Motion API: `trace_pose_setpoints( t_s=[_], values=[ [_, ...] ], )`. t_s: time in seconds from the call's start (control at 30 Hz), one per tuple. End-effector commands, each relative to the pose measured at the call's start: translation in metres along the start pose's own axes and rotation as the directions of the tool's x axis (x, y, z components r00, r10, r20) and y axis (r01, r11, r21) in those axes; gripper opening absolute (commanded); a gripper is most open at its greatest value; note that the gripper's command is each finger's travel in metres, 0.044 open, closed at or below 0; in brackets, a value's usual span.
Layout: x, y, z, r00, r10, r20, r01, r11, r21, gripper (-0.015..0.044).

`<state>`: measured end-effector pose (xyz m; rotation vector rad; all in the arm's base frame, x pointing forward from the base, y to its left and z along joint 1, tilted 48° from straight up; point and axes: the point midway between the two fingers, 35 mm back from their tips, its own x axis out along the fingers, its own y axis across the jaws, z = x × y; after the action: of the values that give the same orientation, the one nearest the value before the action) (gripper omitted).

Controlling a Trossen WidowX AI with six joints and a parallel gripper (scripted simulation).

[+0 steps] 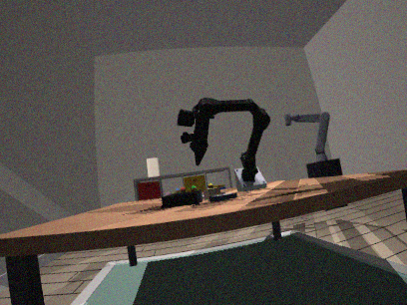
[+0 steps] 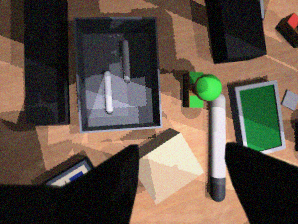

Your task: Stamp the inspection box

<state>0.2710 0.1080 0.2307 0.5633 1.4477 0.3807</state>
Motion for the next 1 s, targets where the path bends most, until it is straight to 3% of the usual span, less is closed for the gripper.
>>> trace_pose_setpoints(
  t_s=[0.0,0.2,0.97],
  values=[
    [0.036,-0.027,0.015,0.989,0.069,-0.134,-0.079,0.994,-0.072,0.0216],
    [0.074,-0.055,0.026,0.949,0.195,-0.249,-0.24,0.956,-0.168,0.0216],
    [0.097,-0.049,0.025,0.949,0.193,-0.248,-0.238,0.956,-0.169,0.0216]
  ],
)
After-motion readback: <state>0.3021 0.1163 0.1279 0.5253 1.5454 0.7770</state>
